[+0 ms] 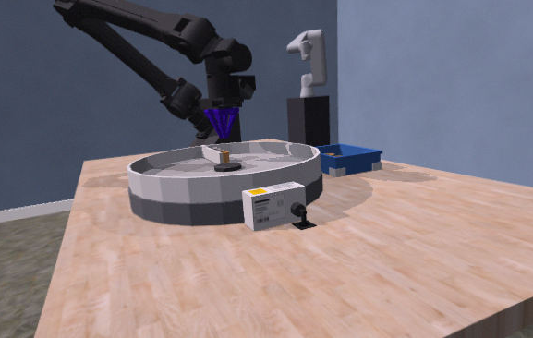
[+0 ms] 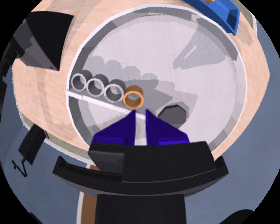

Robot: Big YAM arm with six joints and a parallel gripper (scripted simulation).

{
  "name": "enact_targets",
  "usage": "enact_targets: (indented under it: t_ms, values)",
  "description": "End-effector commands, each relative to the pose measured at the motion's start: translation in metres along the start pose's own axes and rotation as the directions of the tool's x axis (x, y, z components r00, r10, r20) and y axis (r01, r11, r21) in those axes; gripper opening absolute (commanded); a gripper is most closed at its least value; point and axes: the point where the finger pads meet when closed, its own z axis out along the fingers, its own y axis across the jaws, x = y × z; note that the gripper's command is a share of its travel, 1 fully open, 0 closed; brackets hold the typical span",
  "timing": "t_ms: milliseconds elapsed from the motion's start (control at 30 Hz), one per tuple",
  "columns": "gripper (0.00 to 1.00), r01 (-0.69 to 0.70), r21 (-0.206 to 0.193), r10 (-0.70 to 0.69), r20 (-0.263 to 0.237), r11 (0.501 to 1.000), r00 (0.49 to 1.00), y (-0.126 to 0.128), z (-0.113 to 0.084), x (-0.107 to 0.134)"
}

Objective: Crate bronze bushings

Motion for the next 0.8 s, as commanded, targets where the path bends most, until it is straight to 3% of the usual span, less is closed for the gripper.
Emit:
enact_targets:
  t_ms: [0,767]
  values:
    - [0.13,-0.008,0.012,0.008,-0.001,1.000,1.000,-0.0049,-0.0069,0.0125]
    - [0.13,-0.010,0.011,0.010,0.000,1.000,1.000,-0.0044,-0.0049,0.0124]
